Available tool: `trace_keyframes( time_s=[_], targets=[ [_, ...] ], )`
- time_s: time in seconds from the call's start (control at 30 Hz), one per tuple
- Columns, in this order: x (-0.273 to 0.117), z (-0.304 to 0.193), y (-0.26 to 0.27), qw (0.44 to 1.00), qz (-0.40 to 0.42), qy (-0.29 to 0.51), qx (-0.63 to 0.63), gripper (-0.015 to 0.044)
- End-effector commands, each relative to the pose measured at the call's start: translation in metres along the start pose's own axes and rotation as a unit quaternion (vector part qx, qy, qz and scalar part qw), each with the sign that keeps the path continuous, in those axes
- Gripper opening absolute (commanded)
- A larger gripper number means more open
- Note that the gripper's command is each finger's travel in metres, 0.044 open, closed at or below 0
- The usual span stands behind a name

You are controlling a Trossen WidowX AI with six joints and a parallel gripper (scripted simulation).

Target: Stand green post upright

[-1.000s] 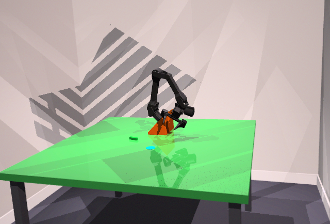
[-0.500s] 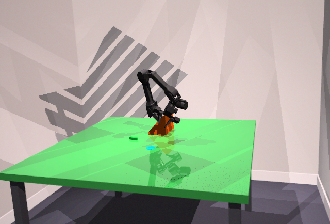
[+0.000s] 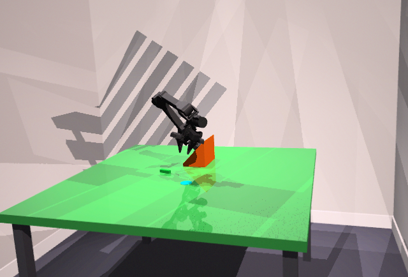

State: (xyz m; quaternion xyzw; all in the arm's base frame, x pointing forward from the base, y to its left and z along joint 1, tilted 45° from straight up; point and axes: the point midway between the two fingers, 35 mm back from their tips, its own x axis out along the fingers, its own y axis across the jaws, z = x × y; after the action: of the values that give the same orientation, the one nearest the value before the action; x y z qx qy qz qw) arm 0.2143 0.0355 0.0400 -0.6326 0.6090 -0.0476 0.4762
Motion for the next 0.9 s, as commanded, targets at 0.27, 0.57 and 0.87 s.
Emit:
trace_keyframes(
  time_s=[0.27,0.57,0.87],
  targets=[
    [0.011,-0.069,-0.047,0.981,0.125,-0.012,-0.147,0.0233],
    [0.015,-0.106,-0.058,0.964,0.165,-0.037,-0.206,0.0233],
    [0.094,-0.098,-0.033,0.963,0.167,-0.045,-0.205,0.0233]
  ],
)
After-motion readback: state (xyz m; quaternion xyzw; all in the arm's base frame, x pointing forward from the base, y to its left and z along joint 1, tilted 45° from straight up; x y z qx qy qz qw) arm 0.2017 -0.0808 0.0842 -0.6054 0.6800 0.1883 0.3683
